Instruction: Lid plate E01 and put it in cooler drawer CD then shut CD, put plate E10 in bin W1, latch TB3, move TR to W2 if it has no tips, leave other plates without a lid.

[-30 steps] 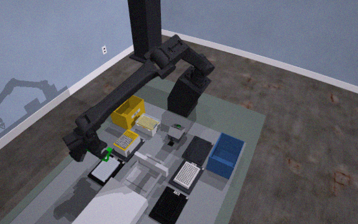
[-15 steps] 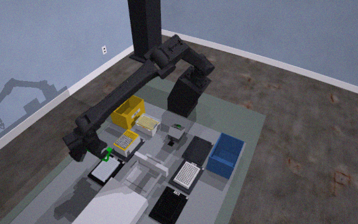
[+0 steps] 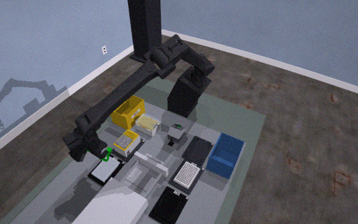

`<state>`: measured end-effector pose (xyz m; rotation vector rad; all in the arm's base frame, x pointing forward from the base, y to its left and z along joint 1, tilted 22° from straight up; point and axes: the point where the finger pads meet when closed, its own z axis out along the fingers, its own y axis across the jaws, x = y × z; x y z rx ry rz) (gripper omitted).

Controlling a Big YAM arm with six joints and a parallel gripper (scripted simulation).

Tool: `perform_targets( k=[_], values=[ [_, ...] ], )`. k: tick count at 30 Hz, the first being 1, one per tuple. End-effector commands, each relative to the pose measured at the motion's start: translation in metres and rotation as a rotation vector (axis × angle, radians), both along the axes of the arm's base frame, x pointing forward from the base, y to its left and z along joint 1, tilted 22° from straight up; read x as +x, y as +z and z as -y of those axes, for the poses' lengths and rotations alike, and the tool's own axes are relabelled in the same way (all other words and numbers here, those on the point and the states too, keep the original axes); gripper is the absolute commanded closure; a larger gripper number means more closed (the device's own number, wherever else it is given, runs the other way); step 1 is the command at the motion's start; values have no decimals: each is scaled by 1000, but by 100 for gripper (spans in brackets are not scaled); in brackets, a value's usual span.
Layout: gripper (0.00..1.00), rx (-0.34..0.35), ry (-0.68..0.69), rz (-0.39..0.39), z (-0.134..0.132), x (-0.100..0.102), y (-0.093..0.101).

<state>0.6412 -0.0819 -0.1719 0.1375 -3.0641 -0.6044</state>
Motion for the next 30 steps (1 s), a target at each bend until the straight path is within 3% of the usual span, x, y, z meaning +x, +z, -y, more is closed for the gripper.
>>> perform_targets(
  k=[1,7,8,10,12,30],
  values=[
    [0,-20,-10,78,20,27,36],
    [0,-20,-10,78,19,27,36],
    [0,-18,-15,67,23,13,30],
    [0,-14,-15,51,22,9,30],
    [0,-22,-18,84,26,24,40],
    [0,-19,-13,76,22,22,34]
  ],
)
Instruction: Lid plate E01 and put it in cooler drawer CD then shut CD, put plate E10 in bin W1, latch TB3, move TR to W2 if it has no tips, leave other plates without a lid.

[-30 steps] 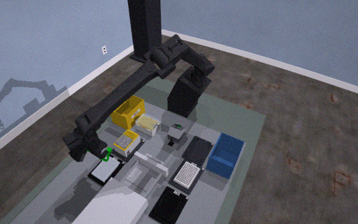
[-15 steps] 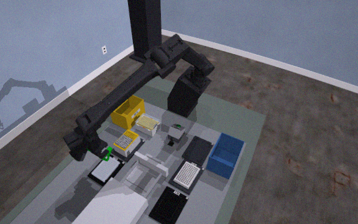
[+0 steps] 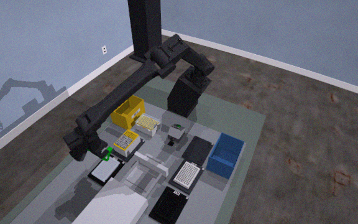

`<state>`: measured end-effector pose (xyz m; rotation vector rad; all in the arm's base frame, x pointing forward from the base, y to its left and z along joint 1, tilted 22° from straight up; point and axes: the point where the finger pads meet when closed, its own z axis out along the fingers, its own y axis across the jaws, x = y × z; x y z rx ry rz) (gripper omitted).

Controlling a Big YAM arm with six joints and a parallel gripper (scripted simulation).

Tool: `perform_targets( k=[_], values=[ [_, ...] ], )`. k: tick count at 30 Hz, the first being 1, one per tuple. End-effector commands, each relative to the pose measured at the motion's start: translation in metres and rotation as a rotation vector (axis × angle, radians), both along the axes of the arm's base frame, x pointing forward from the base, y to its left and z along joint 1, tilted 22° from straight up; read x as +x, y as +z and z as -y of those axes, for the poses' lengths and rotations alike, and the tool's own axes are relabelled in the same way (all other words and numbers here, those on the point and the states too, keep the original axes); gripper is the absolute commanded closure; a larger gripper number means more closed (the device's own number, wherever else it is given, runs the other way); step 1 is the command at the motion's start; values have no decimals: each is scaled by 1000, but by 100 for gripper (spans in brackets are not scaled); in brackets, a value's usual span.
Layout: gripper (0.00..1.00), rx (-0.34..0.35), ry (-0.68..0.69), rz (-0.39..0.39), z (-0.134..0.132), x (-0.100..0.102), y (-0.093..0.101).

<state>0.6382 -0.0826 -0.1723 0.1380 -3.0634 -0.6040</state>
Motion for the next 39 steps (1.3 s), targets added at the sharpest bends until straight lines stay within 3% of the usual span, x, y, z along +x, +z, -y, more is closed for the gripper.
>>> perform_targets(
  k=[1,27,30,39],
  values=[
    [0,-19,-13,77,21,25,35],
    [0,-19,-13,77,21,25,35],
    [0,-11,-8,43,9,16,3],
    [0,-10,-6,40,-4,16,-4]
  ],
)
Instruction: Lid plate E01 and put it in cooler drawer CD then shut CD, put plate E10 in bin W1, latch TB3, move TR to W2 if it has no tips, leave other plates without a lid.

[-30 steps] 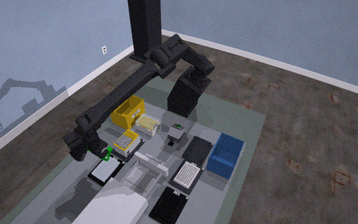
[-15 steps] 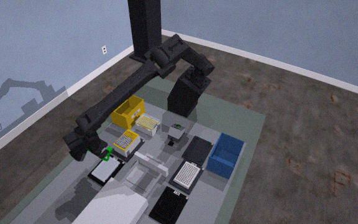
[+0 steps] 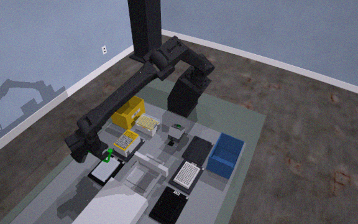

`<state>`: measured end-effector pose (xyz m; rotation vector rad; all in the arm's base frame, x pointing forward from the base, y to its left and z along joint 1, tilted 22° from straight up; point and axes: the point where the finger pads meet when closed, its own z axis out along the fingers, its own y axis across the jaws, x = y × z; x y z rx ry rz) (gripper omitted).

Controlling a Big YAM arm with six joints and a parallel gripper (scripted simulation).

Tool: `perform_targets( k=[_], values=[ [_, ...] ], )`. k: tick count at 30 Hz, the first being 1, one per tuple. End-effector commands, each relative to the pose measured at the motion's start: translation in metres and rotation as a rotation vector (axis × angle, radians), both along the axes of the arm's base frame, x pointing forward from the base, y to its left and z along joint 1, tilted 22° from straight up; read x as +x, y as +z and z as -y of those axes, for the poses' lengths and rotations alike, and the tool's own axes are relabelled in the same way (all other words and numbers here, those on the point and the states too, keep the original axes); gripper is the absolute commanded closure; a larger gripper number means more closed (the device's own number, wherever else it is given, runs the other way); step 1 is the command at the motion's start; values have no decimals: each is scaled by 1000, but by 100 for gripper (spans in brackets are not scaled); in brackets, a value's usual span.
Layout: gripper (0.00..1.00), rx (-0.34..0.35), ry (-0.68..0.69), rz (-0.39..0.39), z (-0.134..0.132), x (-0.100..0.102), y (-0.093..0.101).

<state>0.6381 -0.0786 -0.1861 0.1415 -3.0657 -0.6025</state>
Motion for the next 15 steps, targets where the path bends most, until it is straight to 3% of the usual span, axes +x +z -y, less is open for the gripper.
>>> perform_targets(
  k=[1,15],
  values=[
    [0,-10,-12,43,3,17,12],
    [0,-6,-12,29,-4,13,-12]
  ],
)
